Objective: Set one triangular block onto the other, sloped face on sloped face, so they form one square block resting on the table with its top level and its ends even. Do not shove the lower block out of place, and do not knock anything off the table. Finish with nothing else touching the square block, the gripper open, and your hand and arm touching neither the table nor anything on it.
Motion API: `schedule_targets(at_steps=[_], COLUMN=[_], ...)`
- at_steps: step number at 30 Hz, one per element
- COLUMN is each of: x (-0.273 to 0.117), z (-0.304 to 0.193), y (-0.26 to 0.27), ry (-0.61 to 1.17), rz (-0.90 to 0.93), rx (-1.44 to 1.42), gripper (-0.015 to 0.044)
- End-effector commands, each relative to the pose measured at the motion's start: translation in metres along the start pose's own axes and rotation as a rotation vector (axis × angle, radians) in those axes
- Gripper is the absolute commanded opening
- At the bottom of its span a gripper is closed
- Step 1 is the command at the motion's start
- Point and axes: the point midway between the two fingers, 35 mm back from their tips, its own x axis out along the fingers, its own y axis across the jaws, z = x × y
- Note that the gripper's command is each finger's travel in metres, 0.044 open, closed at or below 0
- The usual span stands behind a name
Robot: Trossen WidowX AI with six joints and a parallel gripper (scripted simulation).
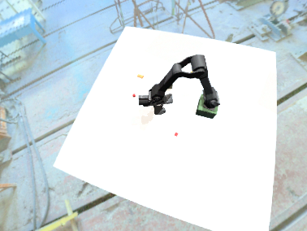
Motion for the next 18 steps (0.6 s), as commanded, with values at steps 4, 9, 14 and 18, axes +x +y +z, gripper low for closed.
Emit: schedule_targets(at_steps=[4,9,14,18], x=[-0.003,-0.003,-0.006,-0.008], z=[-0.001,-0.005,-0.014,-0.021], y=[0.0,0.0,0.0,0.0], ry=[0.0,-0.065,-0.194,-0.297], rz=[0.0,0.002,0.002,0.003], rx=[0.0,-0.001,-0.001,-0.001], gripper=[0.0,0.0,0.0,0.0])
